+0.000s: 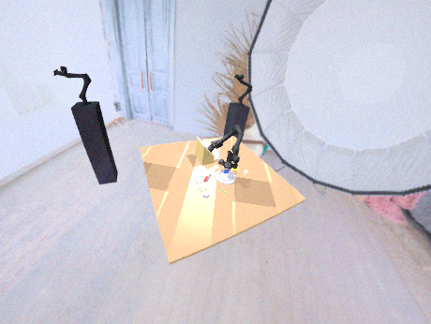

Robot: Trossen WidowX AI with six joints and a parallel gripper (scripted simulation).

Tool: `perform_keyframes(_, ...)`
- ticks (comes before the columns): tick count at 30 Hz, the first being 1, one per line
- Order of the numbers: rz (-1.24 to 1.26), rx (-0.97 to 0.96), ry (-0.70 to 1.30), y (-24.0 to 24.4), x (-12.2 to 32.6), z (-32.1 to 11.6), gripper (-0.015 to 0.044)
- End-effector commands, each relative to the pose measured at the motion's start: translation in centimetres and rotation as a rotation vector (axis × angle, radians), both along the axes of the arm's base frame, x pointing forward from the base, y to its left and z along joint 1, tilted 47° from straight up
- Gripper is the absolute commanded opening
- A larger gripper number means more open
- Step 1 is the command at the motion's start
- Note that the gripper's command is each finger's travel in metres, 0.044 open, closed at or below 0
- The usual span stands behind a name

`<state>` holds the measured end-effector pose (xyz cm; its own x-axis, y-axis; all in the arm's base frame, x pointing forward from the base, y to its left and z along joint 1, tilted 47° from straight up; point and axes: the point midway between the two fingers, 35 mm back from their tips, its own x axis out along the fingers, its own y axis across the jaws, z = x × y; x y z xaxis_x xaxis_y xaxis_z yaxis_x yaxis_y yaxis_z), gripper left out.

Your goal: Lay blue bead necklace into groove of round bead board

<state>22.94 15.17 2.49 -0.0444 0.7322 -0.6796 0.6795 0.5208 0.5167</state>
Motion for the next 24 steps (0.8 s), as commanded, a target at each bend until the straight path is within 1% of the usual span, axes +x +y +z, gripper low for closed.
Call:
perform_keyframes(1,0.002,0.002,0.0,0.02,-0.02,0.03,0.0014)
perform_keyframes(4,0.002,0.002,0.0,0.02,-0.02,0.03,0.0)
perform_keyframes(24,0.002,0.002,0.0,0.02,-0.02,0.03,0.0)
